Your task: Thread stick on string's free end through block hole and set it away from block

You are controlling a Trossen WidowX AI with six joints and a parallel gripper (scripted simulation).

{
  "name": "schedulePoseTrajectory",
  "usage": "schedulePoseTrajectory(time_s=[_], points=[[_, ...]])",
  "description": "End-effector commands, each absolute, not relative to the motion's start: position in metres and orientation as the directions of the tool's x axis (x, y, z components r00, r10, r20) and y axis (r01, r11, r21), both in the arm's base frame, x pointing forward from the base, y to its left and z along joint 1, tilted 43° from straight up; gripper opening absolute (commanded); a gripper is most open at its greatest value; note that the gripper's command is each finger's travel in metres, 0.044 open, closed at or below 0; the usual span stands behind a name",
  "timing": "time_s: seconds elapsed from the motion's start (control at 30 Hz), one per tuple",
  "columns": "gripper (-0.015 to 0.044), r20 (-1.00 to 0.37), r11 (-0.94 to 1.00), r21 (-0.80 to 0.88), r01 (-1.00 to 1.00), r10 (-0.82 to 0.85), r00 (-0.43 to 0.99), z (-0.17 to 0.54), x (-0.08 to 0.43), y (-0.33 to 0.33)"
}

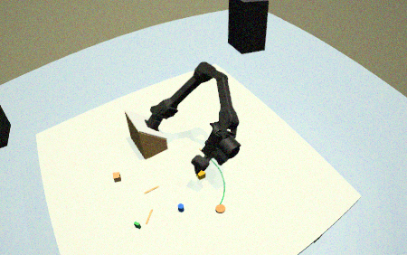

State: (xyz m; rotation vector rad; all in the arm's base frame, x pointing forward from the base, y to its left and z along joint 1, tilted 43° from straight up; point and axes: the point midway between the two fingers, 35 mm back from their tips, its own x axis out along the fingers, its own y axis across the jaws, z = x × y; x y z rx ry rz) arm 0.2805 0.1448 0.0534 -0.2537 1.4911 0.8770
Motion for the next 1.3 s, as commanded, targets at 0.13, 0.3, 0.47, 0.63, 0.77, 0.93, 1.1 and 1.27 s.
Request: schedulePoseTrajectory(time_s=[0.13, 0.3, 0.47, 0.63, 0.77, 0.93, 1.1, 1.27], points=[[0.044, -0.79, -0.112, 0.123, -0.986, 0.591, -0.165, 0.0445, 0.2791, 0.1323], [0.044, -0.747, -0.3, -0.072, -0.951, 0.648, -0.148, 0.0454, 0.2812, 0.1288], [0.044, -0.732, -0.388, -0.178, -0.905, 0.666, -0.142, 0.0458, 0.282, 0.1276], [0.044, -0.732, -0.388, -0.178, -0.905, 0.666, -0.142, 0.0458, 0.282, 0.1276], [0.044, -0.732, -0.388, -0.178, -0.905, 0.666, -0.142, 0.0458, 0.282, 0.1276], [0.044, -0.732, -0.388, -0.178, -0.905, 0.666, -0.142, 0.0458, 0.282, 0.1276], [0.044, -0.732, -0.388, -0.178, -0.905, 0.666, -0.142, 0.0458, 0.282, 0.1276], [0.0388, -0.736, -0.387, -0.175, -0.905, 0.662, -0.14, 0.046, 0.2828, 0.1271]])
